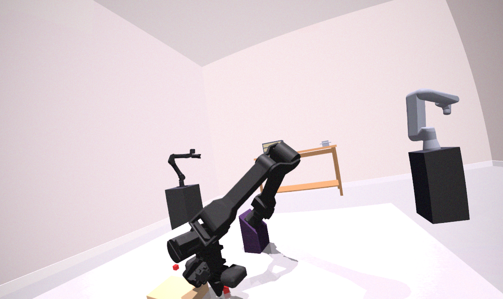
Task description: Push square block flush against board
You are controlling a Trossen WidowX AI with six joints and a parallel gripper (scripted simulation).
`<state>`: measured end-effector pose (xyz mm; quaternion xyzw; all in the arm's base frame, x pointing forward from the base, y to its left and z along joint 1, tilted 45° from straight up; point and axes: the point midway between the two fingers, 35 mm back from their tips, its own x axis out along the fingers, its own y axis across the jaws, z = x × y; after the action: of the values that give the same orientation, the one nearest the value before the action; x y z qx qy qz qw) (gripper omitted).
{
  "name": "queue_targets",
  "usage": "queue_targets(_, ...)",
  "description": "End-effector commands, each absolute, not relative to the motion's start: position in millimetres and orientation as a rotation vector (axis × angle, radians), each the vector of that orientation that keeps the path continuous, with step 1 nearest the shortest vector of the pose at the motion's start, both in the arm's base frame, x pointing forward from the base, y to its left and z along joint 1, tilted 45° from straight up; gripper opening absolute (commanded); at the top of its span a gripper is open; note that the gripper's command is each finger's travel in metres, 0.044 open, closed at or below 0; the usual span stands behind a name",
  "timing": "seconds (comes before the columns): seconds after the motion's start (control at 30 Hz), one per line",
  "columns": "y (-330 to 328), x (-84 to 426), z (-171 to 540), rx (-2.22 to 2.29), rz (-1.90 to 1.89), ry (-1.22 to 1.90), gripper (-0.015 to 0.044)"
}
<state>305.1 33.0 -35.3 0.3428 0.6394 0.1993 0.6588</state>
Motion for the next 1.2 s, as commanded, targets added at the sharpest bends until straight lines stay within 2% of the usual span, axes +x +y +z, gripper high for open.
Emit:
queue_targets(0.0,35,299,-33,0.781,0.452,1.443,0.0)
queue_targets(1.17,44,254,-31,0.783,0.451,1.446,0.0)
